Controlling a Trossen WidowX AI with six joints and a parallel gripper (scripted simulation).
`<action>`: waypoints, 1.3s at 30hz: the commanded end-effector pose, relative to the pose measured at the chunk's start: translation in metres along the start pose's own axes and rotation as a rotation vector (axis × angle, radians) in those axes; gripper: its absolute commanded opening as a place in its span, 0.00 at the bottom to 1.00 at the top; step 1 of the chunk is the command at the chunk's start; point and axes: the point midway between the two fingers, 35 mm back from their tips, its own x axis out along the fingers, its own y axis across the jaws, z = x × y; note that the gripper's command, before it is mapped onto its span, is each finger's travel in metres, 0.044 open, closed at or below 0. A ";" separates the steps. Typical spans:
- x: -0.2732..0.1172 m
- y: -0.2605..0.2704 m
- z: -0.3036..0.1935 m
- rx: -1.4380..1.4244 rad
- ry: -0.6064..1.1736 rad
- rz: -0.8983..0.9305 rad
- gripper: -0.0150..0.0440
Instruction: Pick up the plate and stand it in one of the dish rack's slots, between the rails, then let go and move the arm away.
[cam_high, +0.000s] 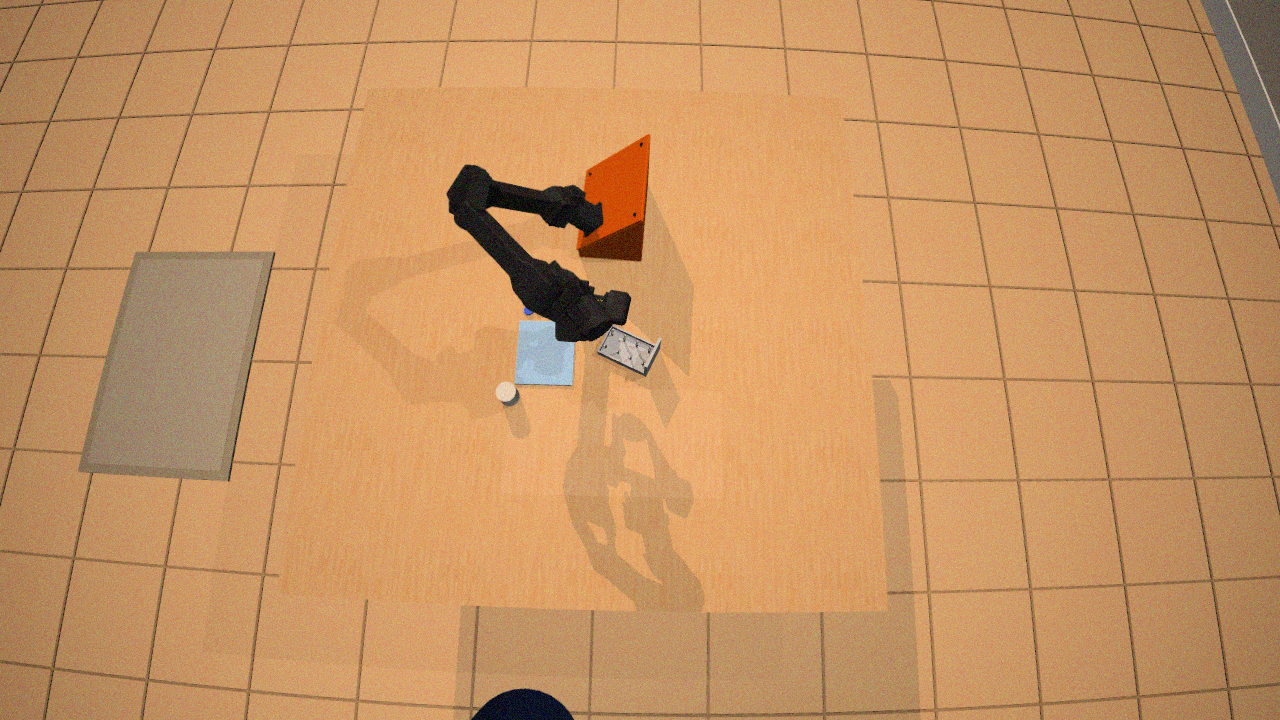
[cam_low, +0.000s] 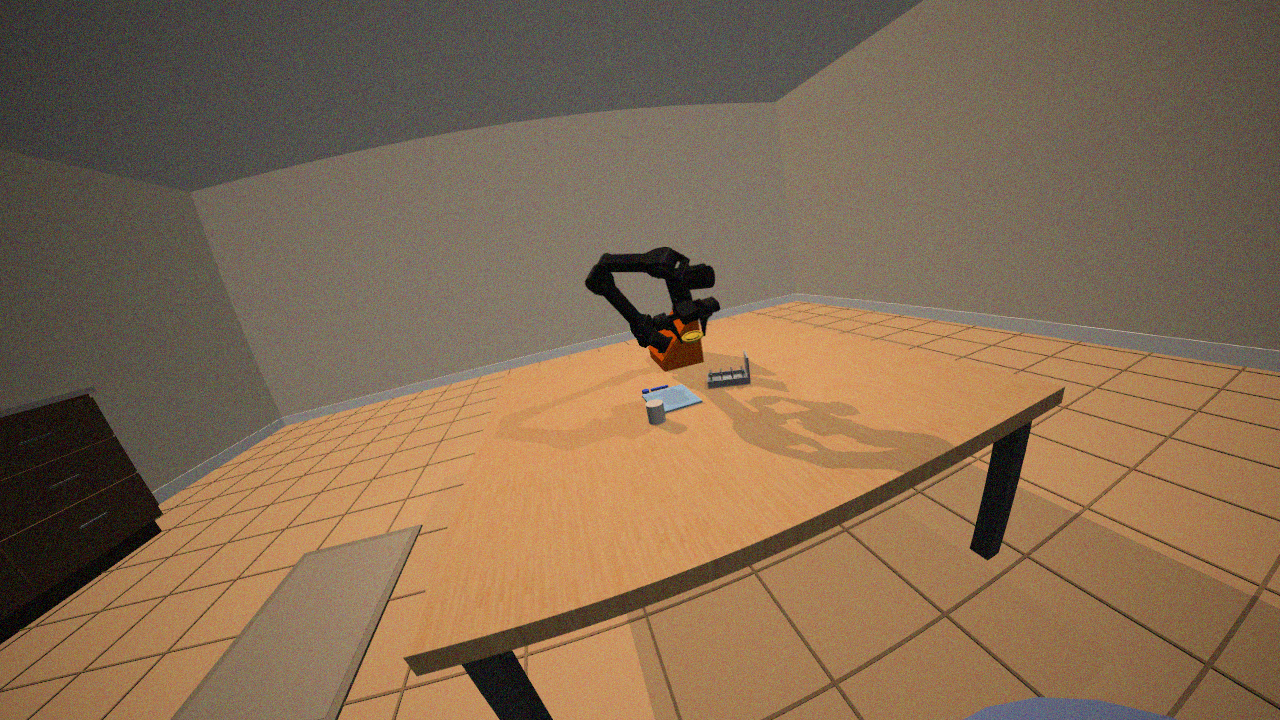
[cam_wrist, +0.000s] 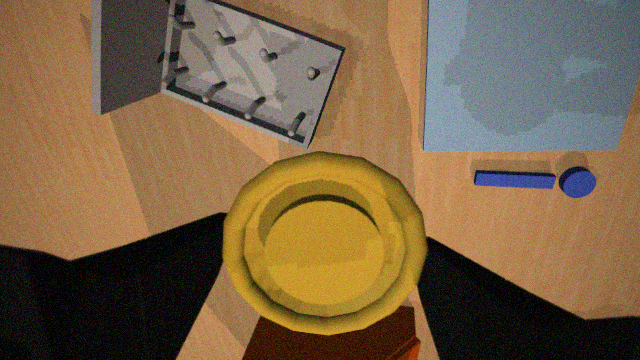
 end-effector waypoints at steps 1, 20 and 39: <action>0.010 0.000 -0.001 -0.071 0.045 0.061 0.25; 0.051 0.003 -0.002 -0.407 0.122 0.398 0.25; 0.078 0.004 0.004 -0.702 -0.061 0.730 0.25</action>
